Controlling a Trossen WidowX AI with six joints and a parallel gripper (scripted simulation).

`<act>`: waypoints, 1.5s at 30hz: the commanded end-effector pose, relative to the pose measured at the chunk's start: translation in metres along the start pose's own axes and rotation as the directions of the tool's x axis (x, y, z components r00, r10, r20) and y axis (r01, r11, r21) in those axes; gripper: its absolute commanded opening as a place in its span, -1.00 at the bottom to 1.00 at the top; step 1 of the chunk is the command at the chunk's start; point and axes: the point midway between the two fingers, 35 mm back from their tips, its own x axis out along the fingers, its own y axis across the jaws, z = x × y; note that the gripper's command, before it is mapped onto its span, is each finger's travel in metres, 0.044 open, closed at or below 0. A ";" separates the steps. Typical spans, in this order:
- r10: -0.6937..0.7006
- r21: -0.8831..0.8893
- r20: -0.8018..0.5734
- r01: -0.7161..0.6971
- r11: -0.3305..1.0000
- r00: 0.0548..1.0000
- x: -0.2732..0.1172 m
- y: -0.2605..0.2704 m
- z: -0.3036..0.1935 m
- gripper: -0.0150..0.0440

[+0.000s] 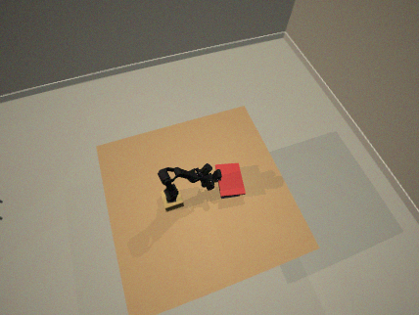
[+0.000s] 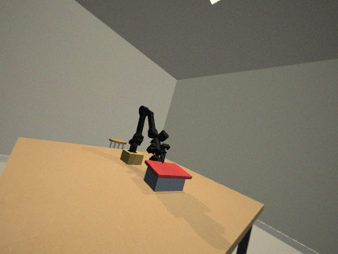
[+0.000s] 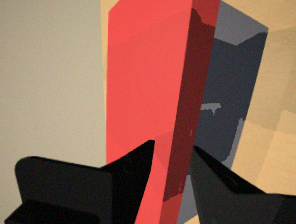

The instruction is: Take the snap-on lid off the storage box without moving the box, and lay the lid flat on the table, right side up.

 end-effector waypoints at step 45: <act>0.000 -0.006 -0.005 0.000 1.000 1.000 -0.024 0.055 0.000 -0.49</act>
